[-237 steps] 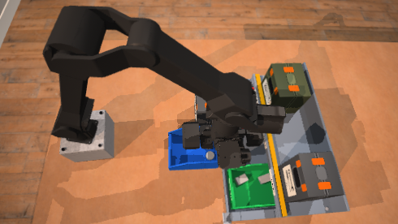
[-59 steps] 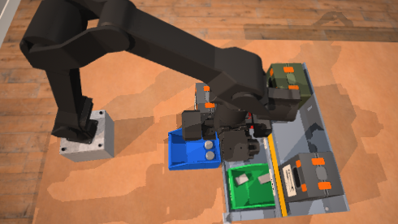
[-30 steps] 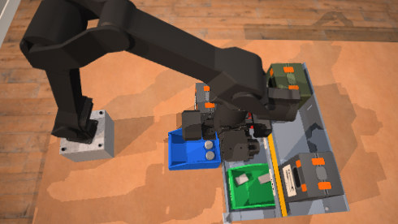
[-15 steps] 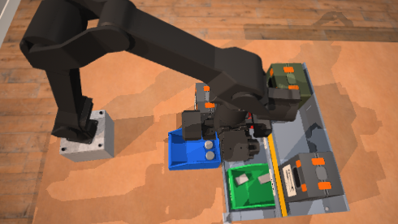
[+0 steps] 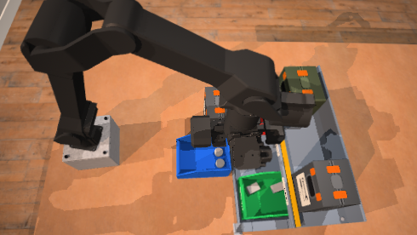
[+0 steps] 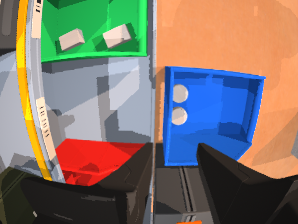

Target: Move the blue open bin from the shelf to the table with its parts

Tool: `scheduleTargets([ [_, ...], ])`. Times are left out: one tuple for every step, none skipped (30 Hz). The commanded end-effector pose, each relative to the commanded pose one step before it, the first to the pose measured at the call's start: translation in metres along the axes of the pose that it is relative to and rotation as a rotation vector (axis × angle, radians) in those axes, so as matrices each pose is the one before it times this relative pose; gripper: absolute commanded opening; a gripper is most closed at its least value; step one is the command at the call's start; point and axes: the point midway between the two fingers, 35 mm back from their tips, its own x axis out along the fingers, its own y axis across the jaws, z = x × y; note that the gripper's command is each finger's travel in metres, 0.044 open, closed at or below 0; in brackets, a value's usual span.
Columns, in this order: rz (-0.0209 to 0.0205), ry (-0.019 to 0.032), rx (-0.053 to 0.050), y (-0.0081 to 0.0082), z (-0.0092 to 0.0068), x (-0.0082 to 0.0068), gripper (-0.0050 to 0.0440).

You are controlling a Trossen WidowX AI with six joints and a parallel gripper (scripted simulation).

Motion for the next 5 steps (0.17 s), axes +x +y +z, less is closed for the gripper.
scheduleTargets([
  [0.02434,-0.00361,-0.0007,0.00308,0.00048,-0.00665,0.0150],
  [0.00000,0.00000,0.0000,0.00000,0.00000,0.00000,0.0150],
  [0.00000,0.00000,0.0000,0.00000,0.00000,0.00000,0.0150],
  [0.00000,0.00000,0.0000,0.00000,0.00000,0.00000,0.0150],
  [0.00000,0.00000,0.0000,0.00000,0.00000,0.00000,0.0150],
])
